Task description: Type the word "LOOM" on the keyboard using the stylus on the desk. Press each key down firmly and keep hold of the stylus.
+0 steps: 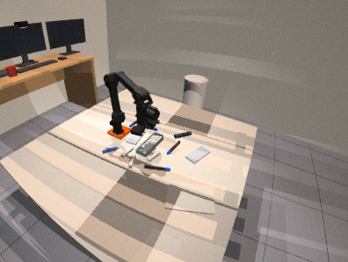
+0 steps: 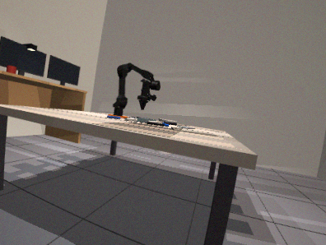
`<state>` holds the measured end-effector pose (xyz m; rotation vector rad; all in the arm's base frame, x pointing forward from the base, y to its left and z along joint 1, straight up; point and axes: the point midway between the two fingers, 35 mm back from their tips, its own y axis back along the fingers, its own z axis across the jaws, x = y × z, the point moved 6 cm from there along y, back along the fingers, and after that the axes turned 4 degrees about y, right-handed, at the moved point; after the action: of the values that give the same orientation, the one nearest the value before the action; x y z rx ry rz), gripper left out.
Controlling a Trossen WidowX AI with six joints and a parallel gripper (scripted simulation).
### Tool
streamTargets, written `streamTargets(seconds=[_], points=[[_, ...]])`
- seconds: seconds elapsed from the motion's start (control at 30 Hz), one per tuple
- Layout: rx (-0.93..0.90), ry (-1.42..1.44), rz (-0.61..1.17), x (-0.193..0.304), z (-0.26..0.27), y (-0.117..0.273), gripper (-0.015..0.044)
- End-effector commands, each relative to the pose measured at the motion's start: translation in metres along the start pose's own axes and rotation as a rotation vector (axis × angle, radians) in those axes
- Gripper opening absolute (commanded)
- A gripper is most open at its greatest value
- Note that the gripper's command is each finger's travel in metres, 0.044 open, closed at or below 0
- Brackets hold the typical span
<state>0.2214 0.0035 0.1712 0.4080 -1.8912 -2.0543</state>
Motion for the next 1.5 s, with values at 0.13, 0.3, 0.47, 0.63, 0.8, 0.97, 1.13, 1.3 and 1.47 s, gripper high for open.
streamTargets(seconds=[0.13,0.3,0.47,0.63,0.8,0.97,1.13,1.3,1.47], points=[[-0.154,0.286,-0.053,0.060,-0.067,-0.012,0.0150],[-0.196,0.440,-0.159,0.101,-0.091,-0.017,0.0150],[-0.190,0.553,-0.264,0.134,-0.103,-0.020,0.0150],[-0.144,0.666,-0.376,0.168,-0.110,-0.024,0.0150],[-0.068,0.773,-0.472,0.197,-0.111,-0.027,0.0150],[-0.065,0.776,-0.475,0.199,-0.111,-0.027,0.0150],[-0.065,0.776,-0.475,0.199,-0.111,-0.027,0.0150],[-0.065,0.776,-0.475,0.199,-0.111,-0.028,0.0150],[-0.065,0.776,-0.475,0.200,-0.111,-0.032,0.0150]])
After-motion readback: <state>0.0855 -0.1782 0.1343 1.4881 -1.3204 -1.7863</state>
